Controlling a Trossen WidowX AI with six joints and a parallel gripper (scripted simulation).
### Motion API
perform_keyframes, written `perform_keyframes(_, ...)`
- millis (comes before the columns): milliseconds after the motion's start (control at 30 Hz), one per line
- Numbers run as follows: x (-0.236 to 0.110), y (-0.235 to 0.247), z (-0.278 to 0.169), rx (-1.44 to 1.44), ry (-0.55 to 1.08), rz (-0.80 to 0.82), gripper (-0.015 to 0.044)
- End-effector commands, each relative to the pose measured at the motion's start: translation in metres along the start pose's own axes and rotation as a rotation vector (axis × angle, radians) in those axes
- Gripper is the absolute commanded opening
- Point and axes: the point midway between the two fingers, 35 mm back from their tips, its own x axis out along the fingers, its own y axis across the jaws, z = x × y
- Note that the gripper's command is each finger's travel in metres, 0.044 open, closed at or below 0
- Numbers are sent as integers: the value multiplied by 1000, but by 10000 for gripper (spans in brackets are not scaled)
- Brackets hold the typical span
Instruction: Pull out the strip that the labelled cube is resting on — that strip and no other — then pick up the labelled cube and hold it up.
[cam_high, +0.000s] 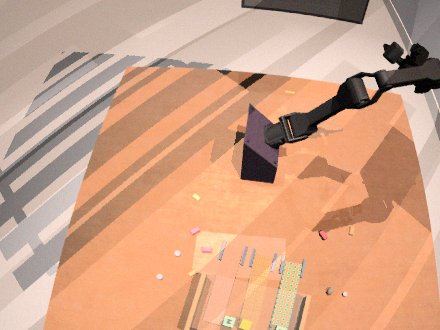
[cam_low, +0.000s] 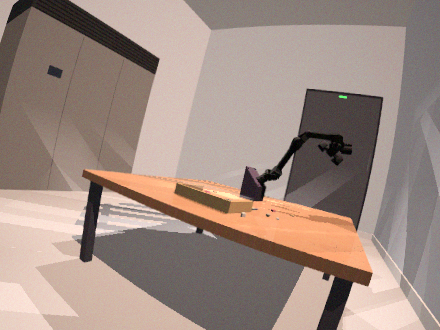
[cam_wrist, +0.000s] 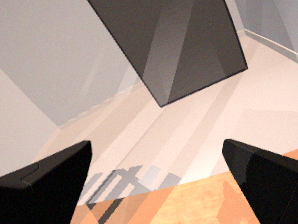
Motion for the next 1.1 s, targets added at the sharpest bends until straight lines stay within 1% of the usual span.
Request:
perform_keyframes(0, 0, -2, -1, 5, 1, -7, 400)
perform_keyframes(67, -2, -19, -8, 44, 7, -66, 400)
perform_keyframes(167, -9, -58, -29, 138, 25, -197, 400)
perform_keyframes(300, -29, -109, -67, 268, 43, -372, 400)
perform_keyframes(433, -61, -149, -111, 397, 54, -549, 400)
perform_keyframes(600, -116, -181, -171, 555, 50, -773, 400)
perform_keyframes(733, -168, -187, -219, 691, 39, -969, 400)
perform_keyframes(867, -218, -179, -264, 810, 14, -1148, 400)
perform_keyframes(1067, -291, -140, -335, 970, -57, -1411, 400)
